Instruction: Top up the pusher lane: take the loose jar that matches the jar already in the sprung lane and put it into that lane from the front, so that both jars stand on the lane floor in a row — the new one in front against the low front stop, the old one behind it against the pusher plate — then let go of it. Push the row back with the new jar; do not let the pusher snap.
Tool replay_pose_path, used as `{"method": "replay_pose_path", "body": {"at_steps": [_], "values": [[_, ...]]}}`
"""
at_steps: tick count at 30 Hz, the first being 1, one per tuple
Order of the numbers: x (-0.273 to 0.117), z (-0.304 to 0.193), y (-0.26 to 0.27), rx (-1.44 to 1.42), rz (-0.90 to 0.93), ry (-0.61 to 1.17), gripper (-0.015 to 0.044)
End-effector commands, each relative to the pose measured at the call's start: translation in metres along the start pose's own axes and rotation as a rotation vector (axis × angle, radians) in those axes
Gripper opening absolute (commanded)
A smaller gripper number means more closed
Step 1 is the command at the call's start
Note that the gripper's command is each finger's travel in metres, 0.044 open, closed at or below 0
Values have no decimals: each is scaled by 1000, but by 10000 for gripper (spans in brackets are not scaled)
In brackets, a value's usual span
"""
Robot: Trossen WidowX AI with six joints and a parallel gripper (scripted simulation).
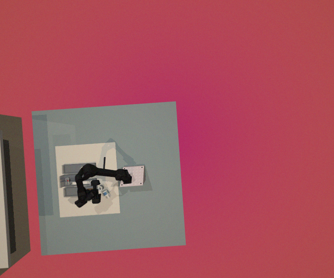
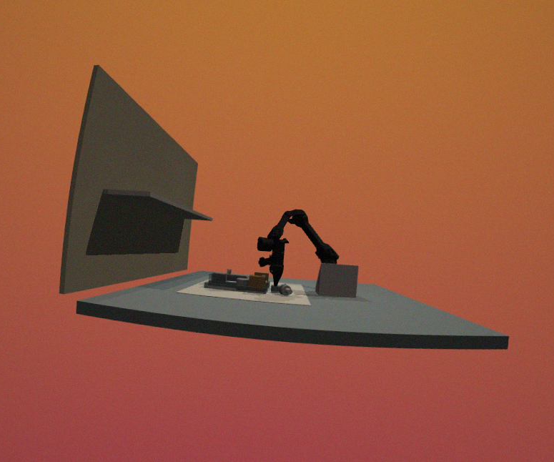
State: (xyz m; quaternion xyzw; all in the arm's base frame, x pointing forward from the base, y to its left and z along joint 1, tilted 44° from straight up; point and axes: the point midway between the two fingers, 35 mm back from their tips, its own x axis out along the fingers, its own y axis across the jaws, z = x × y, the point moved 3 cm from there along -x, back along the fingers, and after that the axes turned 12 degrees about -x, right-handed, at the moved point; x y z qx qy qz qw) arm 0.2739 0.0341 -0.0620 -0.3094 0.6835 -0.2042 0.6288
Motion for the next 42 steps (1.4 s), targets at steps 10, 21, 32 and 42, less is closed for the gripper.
{"method": "replay_pose_path", "body": {"at_steps": [10,21,32,42], "values": [[11,0,-1,-3,-7,-4,335],[11,0,-1,-3,-7,-4,144],[-9,-1,-5,40,22,21,0],[-64,7,5,2,14,10,0]]}}
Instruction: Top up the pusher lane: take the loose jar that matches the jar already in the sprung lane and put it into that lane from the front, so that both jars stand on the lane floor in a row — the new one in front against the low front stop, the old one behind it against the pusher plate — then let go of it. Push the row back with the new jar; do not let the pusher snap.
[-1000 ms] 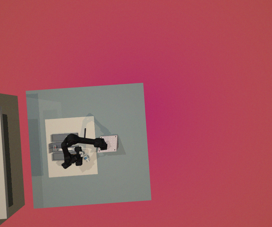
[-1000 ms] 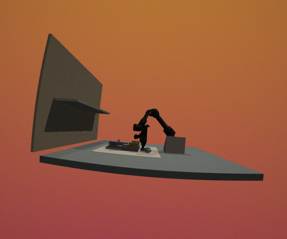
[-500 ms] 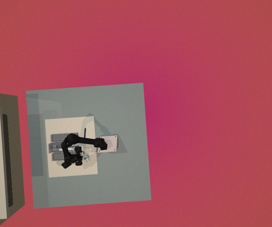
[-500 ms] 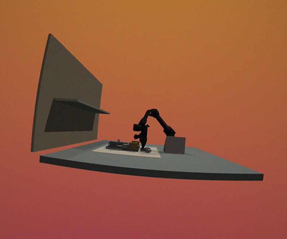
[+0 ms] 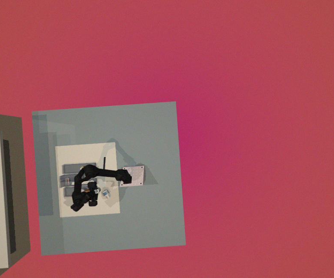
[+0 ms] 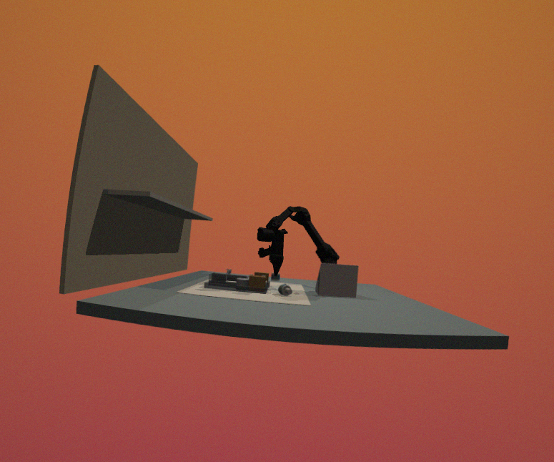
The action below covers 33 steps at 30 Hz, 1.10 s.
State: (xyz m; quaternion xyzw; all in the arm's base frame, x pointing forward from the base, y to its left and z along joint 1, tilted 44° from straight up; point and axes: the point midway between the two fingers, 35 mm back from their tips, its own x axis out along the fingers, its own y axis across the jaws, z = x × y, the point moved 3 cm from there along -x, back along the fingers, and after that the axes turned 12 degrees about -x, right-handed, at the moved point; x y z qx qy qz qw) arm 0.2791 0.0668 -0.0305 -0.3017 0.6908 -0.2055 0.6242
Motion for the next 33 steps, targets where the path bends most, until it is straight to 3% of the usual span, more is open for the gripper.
{"method": "replay_pose_path", "body": {"at_steps": [1,9,23,33], "values": [[-25,2,4,-5,-1,-13,0],[-47,3,6,-9,-14,-24,0],[0,2,-58,0,-18,-24,0],[21,1,-61,1,-19,-23,0]]}}
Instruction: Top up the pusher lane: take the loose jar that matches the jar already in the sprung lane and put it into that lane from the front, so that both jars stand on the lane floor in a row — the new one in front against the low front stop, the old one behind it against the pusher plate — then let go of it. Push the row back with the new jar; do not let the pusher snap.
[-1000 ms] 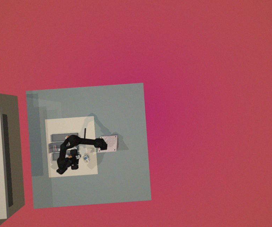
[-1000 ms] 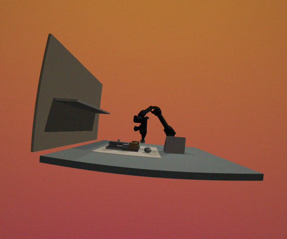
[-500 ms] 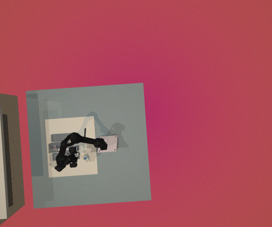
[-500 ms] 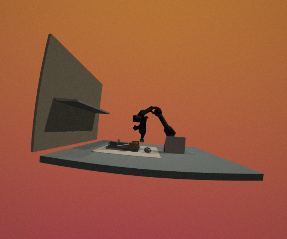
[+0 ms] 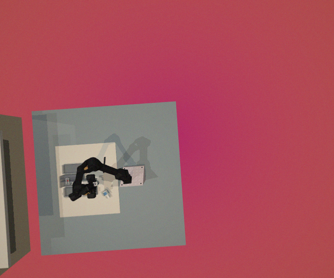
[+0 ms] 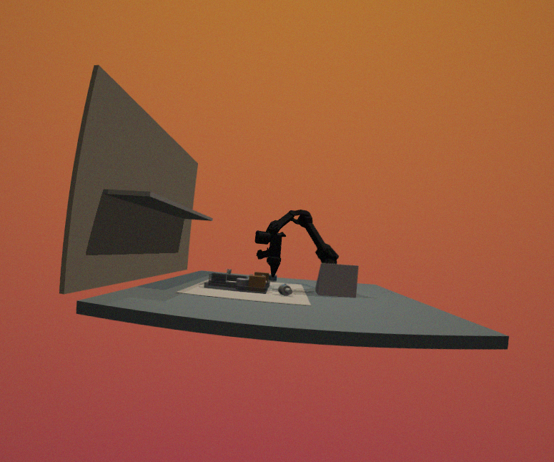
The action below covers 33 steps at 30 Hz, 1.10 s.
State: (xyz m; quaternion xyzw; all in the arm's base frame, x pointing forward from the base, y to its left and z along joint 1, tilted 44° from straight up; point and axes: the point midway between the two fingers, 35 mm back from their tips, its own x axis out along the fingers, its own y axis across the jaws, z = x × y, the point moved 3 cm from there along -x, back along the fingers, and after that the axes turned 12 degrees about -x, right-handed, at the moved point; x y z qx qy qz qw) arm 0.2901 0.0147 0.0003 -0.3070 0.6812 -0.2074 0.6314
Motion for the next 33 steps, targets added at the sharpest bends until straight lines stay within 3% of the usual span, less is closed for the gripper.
{"method": "replay_pose_path", "body": {"at_steps": [1,33], "values": [[13,-1,-1,-4,-7,0,0],[16,10,-3,-3,-7,-1,0]]}}
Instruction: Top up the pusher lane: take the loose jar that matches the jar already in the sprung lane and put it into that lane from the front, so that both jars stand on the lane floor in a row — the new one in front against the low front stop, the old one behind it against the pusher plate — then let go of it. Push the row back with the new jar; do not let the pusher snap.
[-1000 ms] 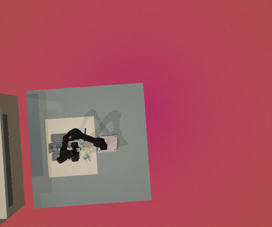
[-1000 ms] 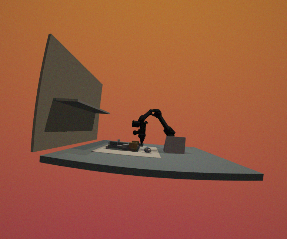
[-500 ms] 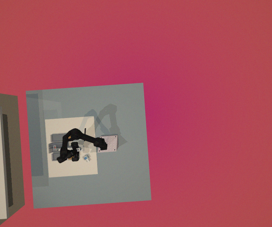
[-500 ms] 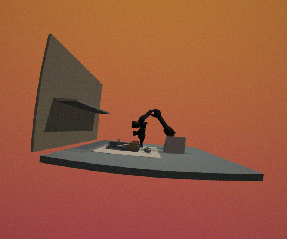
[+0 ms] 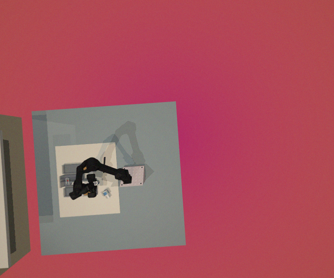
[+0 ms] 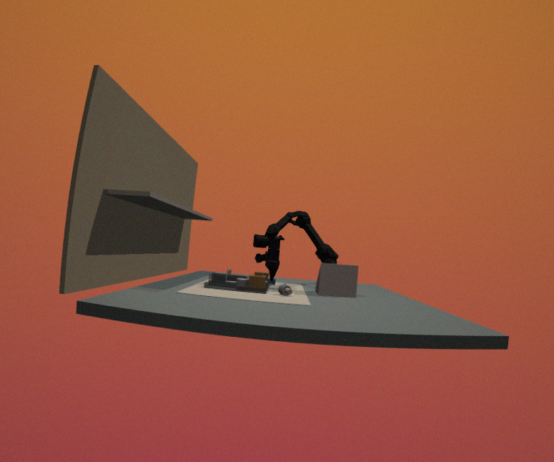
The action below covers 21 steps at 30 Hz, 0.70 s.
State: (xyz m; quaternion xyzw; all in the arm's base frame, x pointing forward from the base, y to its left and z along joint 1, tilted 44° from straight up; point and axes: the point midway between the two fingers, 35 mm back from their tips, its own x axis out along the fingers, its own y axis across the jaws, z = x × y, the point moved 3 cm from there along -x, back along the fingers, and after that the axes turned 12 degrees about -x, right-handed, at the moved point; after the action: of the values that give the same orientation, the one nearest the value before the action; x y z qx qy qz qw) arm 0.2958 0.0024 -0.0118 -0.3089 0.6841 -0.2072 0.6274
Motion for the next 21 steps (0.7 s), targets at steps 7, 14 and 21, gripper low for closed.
{"method": "replay_pose_path", "body": {"at_steps": [7,14,21], "values": [[-1,7,-2,3,-5,-9,0],[-1,10,-3,3,-5,-9,0],[-1,13,-3,3,-5,-9,0]]}}
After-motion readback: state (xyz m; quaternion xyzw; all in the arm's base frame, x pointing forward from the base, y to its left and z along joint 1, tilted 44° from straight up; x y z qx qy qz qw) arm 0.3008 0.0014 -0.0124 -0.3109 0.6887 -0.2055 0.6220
